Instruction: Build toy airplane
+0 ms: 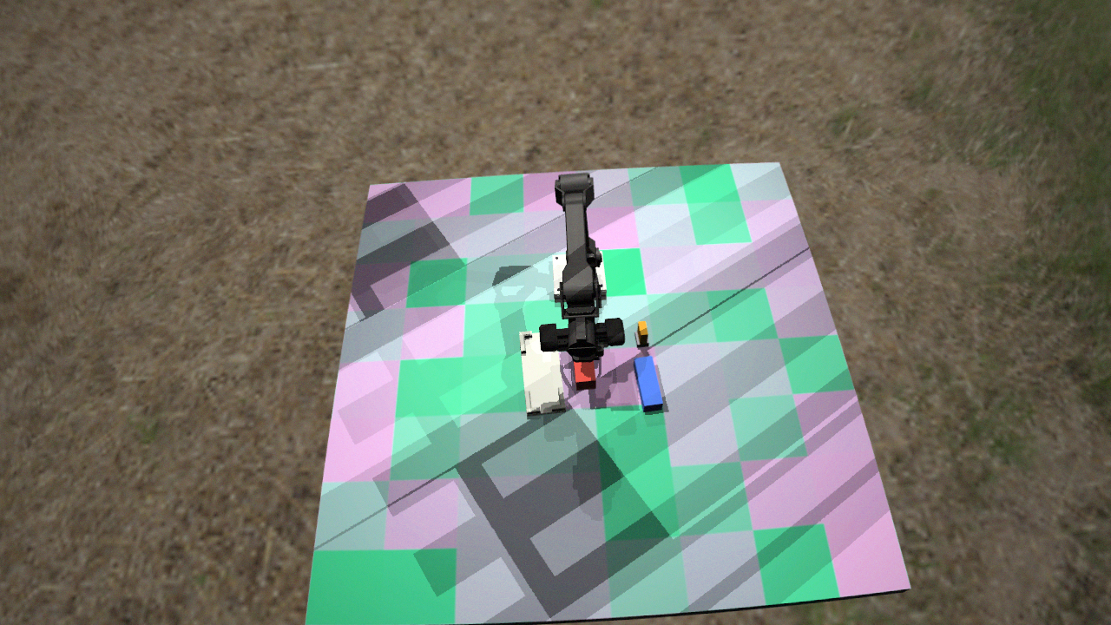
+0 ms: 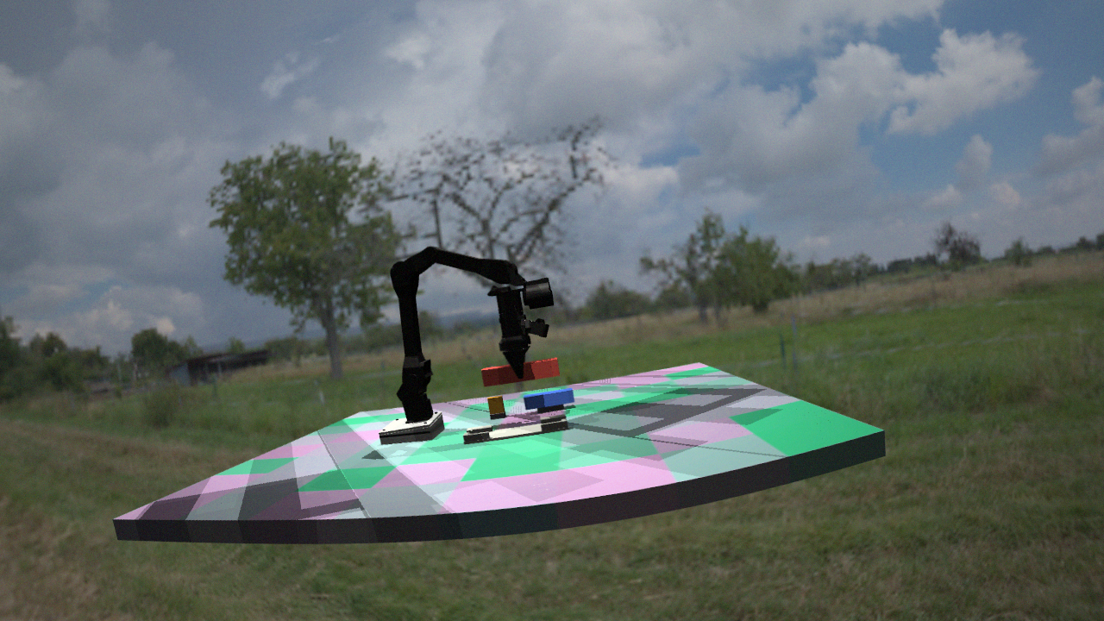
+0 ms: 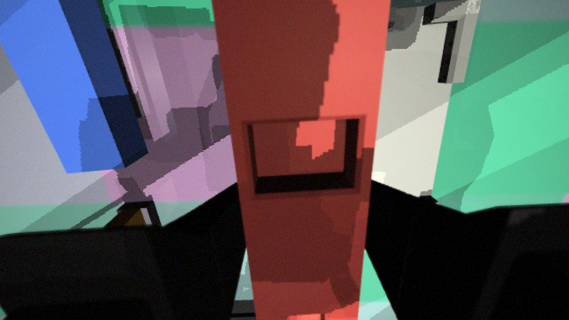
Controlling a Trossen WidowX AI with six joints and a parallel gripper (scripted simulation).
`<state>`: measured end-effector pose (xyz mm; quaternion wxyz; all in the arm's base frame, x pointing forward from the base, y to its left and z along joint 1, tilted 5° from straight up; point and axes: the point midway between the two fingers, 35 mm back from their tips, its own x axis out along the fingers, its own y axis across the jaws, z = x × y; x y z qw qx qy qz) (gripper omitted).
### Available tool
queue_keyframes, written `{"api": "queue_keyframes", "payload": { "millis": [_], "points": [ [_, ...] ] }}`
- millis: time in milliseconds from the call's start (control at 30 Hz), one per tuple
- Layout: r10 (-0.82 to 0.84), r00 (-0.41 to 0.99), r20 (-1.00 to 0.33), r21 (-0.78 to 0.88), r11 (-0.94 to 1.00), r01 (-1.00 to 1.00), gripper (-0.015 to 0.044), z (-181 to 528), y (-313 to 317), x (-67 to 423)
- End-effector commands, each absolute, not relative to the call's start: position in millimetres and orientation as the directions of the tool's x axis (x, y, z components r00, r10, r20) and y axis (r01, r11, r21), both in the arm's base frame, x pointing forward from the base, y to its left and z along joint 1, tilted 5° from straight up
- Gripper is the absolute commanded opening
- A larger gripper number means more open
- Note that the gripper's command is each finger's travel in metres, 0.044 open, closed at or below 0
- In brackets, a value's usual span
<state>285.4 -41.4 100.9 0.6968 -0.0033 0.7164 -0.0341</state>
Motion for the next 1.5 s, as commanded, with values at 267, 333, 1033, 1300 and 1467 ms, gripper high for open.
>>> {"api": "queue_keyframes", "payload": {
  "millis": [267,333,1033,1300,1467],
  "points": [
    [-0.059,-0.029,-0.998,-0.059,0.998,-0.007,0.0,87,-78,279],
    [-0.06,-0.029,-0.998,-0.06,0.998,-0.014,0.0,85,-84,278],
    [-0.068,-0.034,-0.997,-0.064,0.994,-0.093,0.0,62,-141,254],
    [-0.068,-0.034,-0.997,-0.064,0.993,-0.096,0.0157,61,-142,253],
    [-0.068,-0.034,-0.997,-0.064,0.993,-0.096,0.0195,61,-142,253]
  ]
}}
